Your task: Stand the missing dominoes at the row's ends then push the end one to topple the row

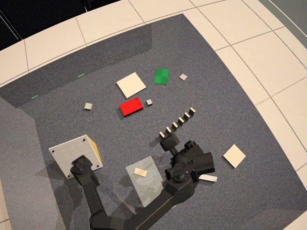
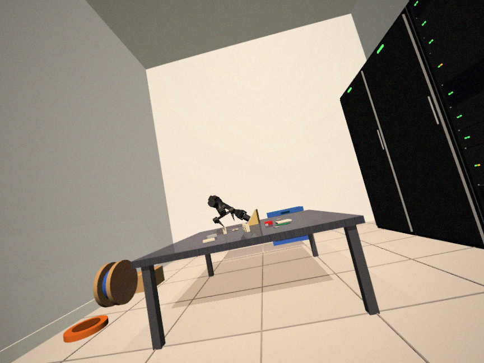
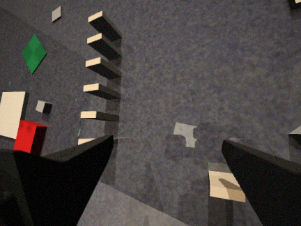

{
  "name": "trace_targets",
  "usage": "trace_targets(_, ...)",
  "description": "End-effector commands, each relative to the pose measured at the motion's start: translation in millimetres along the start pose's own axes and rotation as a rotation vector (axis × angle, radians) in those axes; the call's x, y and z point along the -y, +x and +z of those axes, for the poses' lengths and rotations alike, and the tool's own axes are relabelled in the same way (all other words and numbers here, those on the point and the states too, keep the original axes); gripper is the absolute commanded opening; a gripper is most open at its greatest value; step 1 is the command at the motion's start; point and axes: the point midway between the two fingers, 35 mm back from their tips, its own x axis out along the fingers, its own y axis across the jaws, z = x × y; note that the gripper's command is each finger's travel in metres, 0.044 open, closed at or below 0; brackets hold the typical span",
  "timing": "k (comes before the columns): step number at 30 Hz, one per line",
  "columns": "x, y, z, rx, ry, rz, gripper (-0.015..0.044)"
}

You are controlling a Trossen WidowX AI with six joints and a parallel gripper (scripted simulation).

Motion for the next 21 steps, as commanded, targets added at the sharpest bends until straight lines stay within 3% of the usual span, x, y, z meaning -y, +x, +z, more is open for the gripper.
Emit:
trace_targets(1,18.4,-52.9,-6.2,-0.390,-0.117,-0.348,0.0440)
trace_targets(21,21.8,-44.8,-8.7,-0.390,-0.112,-0.348,0.0440)
